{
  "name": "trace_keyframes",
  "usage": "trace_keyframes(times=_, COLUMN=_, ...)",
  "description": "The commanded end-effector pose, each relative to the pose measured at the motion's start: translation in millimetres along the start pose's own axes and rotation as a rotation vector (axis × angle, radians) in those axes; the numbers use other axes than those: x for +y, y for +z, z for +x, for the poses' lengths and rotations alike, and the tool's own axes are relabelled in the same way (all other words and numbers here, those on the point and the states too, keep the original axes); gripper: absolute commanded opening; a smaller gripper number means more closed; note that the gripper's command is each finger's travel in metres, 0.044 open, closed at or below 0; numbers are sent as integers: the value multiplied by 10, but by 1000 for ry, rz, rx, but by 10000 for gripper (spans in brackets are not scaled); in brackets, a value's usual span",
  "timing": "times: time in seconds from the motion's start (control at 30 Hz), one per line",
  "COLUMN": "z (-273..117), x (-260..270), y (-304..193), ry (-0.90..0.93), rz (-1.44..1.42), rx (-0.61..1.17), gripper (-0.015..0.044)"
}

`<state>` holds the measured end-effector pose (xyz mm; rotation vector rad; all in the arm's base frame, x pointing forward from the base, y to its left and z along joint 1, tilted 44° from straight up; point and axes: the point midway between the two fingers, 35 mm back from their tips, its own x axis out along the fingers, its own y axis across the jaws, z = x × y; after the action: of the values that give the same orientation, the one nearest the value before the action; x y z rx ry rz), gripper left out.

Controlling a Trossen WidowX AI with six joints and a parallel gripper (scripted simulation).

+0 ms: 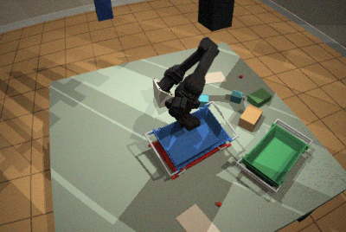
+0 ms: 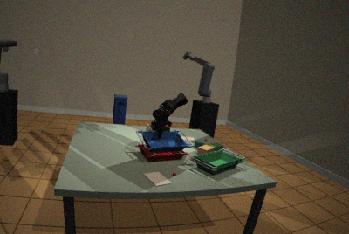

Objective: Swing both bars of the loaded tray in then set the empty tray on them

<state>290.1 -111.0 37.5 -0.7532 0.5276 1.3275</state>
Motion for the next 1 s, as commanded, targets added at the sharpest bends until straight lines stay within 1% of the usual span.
trace_keyframes(times=0.0, z=42, x=34, y=12, ry=22, rz=0, rx=1, gripper=0)
trace_keyframes(times=0.43, z=128, x=75, y=11, ry=22, rz=0, rx=0, gripper=0)
trace_keyframes(times=0.97, z=130, x=76, y=11, ry=22, rz=0, rx=0, gripper=0)
